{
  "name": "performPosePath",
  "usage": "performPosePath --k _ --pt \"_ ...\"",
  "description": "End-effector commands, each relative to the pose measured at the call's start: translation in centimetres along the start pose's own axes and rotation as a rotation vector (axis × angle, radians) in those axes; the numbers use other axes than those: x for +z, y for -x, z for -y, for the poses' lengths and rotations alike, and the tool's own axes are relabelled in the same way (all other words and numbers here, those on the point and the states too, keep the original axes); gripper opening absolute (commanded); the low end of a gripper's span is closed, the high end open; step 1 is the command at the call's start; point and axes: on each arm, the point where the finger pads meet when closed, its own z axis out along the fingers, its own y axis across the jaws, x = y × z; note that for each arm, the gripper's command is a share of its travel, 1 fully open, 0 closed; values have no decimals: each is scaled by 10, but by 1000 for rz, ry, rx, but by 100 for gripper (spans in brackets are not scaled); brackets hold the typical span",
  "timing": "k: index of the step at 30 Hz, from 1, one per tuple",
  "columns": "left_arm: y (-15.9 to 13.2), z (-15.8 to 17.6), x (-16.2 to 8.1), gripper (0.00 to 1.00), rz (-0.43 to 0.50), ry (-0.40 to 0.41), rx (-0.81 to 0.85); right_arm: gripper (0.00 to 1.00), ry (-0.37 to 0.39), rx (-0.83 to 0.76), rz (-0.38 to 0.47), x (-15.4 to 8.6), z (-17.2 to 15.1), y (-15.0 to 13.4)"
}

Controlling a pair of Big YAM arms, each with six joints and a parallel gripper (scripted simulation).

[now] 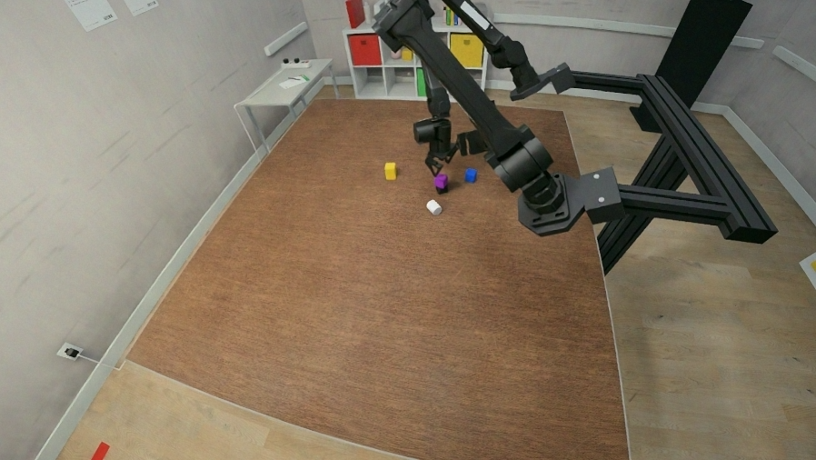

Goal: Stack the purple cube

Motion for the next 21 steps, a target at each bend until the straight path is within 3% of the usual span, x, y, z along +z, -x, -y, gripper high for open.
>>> performPosePath --k 1,4,10,18,21 --pt "4 -4 0 100 15 14 -17 100 5 -90 15 6 3 -3" --pt "4 -4 0 100 15 14 -17 100 14 -132 27 6 3 -3" --pt "4 -4 0 100 15 14 -17 100 87 -410 170 6 2 -4" --pt "4 -4 0 100 15 14 -17 100 139 -648 316 11 11 2" --pt "4 -4 0 100 15 14 -17 100 143 -686 335 11 11 2"
